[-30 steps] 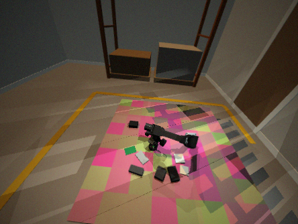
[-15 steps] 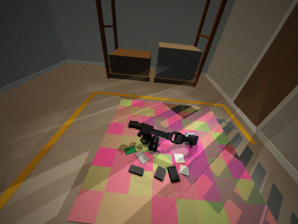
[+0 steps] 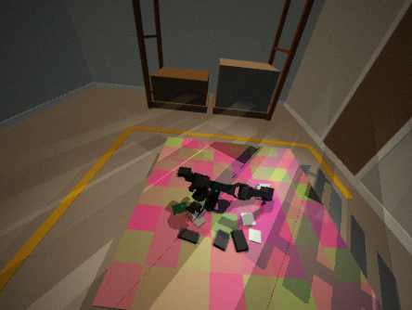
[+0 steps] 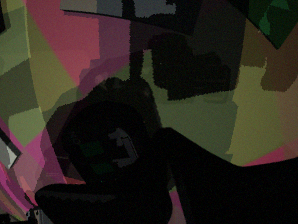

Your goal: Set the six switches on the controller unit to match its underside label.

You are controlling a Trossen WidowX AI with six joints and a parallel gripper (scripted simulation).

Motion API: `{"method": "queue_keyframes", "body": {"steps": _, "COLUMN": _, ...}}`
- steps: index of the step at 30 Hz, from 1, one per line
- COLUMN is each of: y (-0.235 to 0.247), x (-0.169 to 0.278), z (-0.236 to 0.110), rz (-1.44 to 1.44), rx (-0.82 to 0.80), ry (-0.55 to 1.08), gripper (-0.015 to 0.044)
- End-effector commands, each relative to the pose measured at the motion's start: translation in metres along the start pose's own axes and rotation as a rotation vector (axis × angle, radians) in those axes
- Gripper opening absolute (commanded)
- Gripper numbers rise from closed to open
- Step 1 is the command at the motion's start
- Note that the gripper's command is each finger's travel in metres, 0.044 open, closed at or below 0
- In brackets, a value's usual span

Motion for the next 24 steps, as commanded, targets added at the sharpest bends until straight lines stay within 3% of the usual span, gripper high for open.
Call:
{"method": "queue_keyframes", "body": {"steps": 1, "y": -0.002, "x": -0.002, "z": 0.008, "rz": -0.004, "rx": -0.017, "ry": 0.003, "gripper": 0.0000}}
{"method": "queue_keyframes", "body": {"steps": 24, "y": -0.006, "x": -0.004, "z": 0.030, "rz": -0.004, "rx": -0.058, "ry": 0.024, "gripper": 0.0000}}
Point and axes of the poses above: the point midway between the two fingers, 35 mm back from their tips, its own z axis out along the fingers, its own y axis across the jaws, x = y × z, the point moved 5 cm from there along -z, back along the fingers, and after that the axes turned 10 degrees about z, right-handed, at the moved point
